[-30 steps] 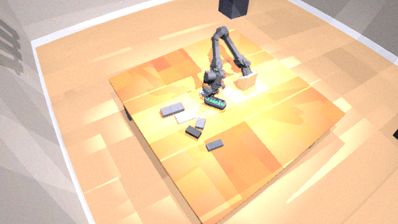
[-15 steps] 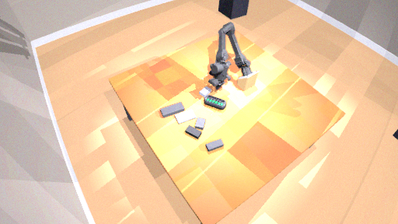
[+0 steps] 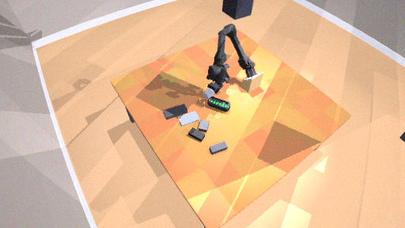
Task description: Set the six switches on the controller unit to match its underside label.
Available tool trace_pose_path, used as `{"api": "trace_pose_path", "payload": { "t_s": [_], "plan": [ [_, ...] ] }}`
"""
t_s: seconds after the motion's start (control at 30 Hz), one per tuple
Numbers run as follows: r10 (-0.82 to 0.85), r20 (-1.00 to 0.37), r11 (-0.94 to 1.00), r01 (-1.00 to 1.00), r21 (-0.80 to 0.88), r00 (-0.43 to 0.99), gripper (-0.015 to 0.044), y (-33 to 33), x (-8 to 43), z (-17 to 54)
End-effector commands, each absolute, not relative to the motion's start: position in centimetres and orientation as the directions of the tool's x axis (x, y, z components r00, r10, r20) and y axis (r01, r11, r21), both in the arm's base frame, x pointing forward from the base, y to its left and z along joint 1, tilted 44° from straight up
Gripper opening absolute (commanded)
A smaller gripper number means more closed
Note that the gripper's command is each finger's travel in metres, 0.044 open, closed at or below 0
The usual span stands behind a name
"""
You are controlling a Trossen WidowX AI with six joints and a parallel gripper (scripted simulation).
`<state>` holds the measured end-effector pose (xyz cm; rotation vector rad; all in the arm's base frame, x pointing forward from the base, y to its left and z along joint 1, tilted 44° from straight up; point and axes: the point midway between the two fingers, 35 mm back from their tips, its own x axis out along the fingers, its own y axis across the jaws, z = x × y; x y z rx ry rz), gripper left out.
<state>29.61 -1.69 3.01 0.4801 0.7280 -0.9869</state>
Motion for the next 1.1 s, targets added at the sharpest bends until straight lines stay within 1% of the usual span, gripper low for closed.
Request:
{"api": "trace_pose_path", "payload": {
  "t_s": [0.0,0.1,0.23,0.27,0.37,0.57,0.77,1.07],
  "plan": [
    [-0.564,-0.754,0.515,0.857,-0.004,0.336,0.0000,-1.8,30.0,2.8],
    [-0.536,-0.785,0.604,0.790,-0.100,0.311,0.0000,-1.8,30.1,3.1],
    [-0.534,-0.787,0.611,0.784,-0.107,0.309,0.0000,-1.8,30.1,3.1],
    [-0.542,-0.775,0.587,0.806,-0.073,0.324,0.0000,-1.7,30.2,3.2],
    [-0.545,-0.779,0.580,0.810,-0.084,0.310,0.0000,-1.3,30.4,3.1],
    [-0.596,-0.783,0.515,0.834,-0.199,0.181,0.0000,2.4,31.9,1.4],
    [-0.675,-0.734,0.439,0.841,-0.315,0.077,0.0000,6.3,32.6,-0.7],
    [-0.685,-0.725,0.430,0.842,-0.327,0.068,0.0000,6.6,32.7,-1.0]
  ]
}}
